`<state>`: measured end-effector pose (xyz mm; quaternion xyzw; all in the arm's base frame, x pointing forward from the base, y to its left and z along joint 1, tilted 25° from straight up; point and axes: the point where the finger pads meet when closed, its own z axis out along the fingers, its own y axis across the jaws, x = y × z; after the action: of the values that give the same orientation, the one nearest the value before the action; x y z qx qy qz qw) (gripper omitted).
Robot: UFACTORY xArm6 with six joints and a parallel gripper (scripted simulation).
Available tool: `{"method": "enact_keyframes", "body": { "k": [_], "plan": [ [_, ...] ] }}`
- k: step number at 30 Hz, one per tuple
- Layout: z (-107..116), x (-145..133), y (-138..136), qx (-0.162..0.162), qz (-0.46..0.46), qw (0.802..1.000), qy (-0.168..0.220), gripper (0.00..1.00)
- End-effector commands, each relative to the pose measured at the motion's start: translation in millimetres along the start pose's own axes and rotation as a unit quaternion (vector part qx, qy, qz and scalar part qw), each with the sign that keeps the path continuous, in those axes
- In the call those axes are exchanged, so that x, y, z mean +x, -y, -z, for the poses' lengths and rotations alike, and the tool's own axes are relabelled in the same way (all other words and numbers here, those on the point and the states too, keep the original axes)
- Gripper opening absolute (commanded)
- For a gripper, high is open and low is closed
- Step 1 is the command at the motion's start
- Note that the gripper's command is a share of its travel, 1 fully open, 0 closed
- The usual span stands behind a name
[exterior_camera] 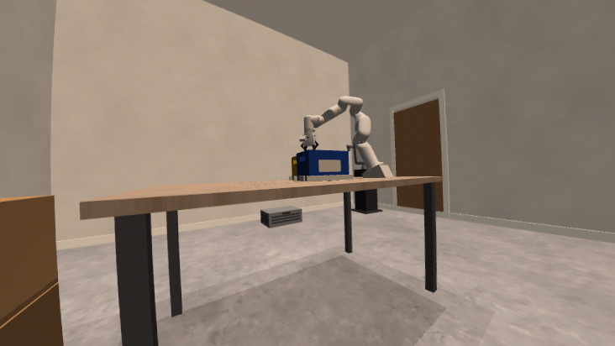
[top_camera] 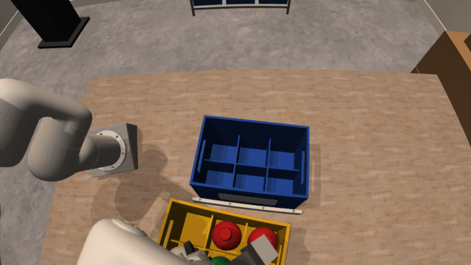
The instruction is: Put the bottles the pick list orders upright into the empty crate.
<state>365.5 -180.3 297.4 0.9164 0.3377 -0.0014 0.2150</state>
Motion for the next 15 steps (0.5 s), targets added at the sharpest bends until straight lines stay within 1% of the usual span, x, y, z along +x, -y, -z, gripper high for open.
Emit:
{"method": "enact_keyframes", "body": {
  "k": [1, 15],
  "plan": [
    [-4.1, 0.4, -1.3, -0.002, 0.000, 1.000, -0.001, 0.65],
    [-21.4, 0.4, -1.3, -0.002, 0.000, 1.000, -0.001, 0.65]
  ]
}}
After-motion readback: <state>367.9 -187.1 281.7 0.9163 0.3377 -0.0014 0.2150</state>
